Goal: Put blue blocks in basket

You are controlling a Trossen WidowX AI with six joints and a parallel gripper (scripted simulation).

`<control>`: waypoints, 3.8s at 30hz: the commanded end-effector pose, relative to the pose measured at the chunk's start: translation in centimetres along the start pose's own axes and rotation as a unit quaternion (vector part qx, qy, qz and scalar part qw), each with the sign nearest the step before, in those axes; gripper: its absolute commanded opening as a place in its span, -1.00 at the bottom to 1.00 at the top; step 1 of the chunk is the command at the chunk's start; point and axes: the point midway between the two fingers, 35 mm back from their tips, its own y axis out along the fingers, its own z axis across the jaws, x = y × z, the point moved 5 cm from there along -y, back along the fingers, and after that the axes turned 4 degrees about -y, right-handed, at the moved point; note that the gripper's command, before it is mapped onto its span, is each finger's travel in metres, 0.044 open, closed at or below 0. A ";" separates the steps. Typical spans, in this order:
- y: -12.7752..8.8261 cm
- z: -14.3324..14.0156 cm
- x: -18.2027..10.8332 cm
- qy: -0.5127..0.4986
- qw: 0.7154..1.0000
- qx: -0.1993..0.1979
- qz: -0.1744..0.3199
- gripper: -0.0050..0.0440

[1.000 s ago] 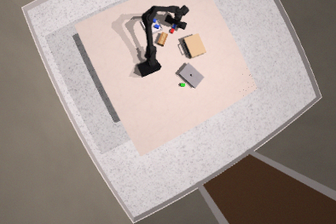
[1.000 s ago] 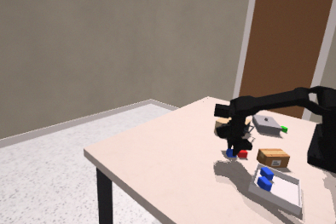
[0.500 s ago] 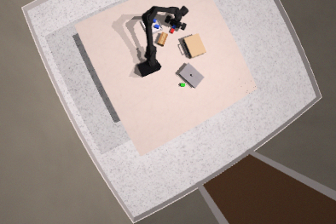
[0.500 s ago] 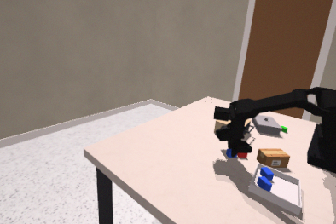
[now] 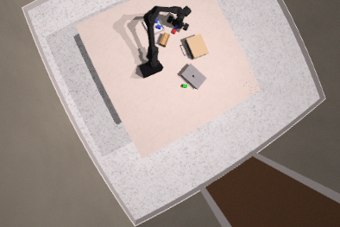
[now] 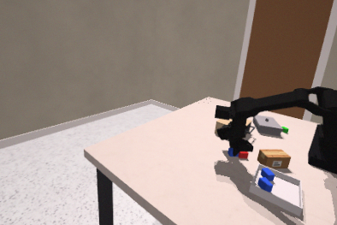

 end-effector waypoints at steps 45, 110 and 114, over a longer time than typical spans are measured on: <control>-12.2 15.2 -2.6 -0.035 0.999 -0.002 -0.005 -0.80; -0.2 23.5 -6.8 -0.048 0.999 -0.002 -0.005 -0.80; -0.1 23.5 -6.8 -0.048 0.999 -0.002 -0.005 -0.80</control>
